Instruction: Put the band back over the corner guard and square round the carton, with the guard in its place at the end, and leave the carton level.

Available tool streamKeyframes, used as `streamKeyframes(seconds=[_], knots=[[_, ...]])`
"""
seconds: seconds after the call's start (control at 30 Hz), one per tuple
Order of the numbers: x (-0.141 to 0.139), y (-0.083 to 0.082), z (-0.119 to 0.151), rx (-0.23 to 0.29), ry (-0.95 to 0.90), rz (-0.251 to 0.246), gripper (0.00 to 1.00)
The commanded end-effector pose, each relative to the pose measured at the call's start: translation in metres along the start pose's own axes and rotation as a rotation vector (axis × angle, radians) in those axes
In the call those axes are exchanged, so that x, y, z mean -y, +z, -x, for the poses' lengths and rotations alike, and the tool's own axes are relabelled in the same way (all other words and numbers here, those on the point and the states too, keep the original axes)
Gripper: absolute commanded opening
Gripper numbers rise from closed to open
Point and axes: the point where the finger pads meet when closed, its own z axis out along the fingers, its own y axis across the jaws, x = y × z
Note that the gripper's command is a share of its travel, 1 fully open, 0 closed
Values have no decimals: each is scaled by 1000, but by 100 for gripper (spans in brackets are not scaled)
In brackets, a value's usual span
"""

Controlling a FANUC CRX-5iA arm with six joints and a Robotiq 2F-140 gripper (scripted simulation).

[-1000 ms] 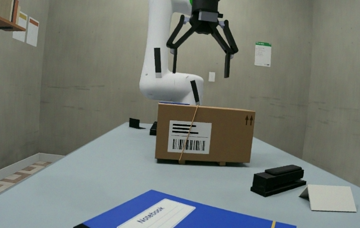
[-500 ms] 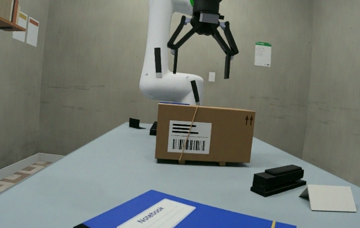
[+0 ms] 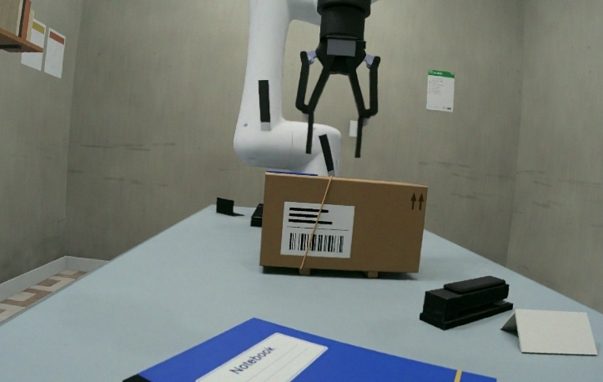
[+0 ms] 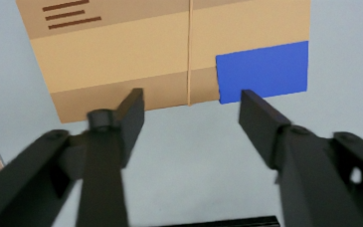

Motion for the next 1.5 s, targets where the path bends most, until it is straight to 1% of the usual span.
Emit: streamKeyframes(seconds=[0.0,1.03,1.47], knots=[[0,-1,0,-2,1,0,18],[0,2,-1,-3,1,0,18],[1,11,-1,-3,1,0,18]])
